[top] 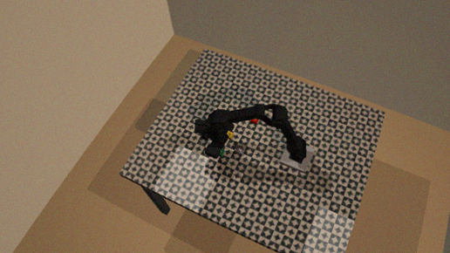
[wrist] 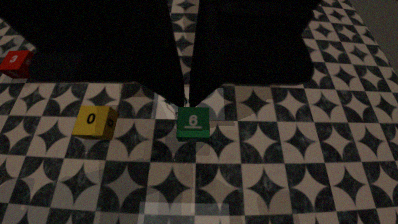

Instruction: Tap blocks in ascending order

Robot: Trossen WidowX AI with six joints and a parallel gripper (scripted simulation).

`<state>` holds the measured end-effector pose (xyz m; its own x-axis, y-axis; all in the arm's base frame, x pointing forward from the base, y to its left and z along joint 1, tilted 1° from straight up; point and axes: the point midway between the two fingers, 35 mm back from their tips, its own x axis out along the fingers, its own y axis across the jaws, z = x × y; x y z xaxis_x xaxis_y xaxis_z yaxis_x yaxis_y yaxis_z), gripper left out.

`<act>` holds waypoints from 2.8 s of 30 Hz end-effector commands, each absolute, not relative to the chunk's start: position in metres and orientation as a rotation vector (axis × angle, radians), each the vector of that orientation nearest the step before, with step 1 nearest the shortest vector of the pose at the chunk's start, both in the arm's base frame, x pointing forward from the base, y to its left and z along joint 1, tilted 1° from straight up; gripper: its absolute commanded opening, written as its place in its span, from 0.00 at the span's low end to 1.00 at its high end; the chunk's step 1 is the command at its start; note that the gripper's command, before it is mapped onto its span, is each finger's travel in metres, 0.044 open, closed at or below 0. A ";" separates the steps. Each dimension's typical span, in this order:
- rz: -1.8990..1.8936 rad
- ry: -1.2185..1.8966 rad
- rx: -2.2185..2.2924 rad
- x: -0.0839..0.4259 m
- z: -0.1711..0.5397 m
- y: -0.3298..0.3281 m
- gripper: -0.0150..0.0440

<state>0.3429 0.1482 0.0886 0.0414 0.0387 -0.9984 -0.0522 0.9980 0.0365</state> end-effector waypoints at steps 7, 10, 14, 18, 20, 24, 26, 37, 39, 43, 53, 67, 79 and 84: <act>0.061 1.540 -0.010 0.340 0.065 0.147 0.29; 0.061 1.540 -0.010 0.340 0.061 0.148 0.29; 0.061 1.540 -0.010 0.340 0.054 0.148 0.29; 0.061 1.540 -0.010 0.340 0.048 0.148 0.29; 0.061 1.540 -0.010 0.340 0.045 0.148 0.29; 0.061 1.540 -0.010 0.340 0.042 0.148 0.29; 0.061 1.540 -0.010 0.340 0.042 0.148 0.29; 0.061 1.540 -0.010 0.340 0.073 0.147 0.29; 0.061 1.540 -0.010 0.340 0.081 0.147 0.29; 0.061 1.540 -0.010 0.340 0.134 0.146 0.29; 0.060 1.542 -0.011 0.308 0.156 0.128 0.29; 0.058 1.546 -0.013 0.251 0.139 0.098 0.29; 0.058 1.547 -0.013 0.252 0.065 0.100 0.29; 0.058 1.547 -0.013 0.252 0.057 0.100 0.29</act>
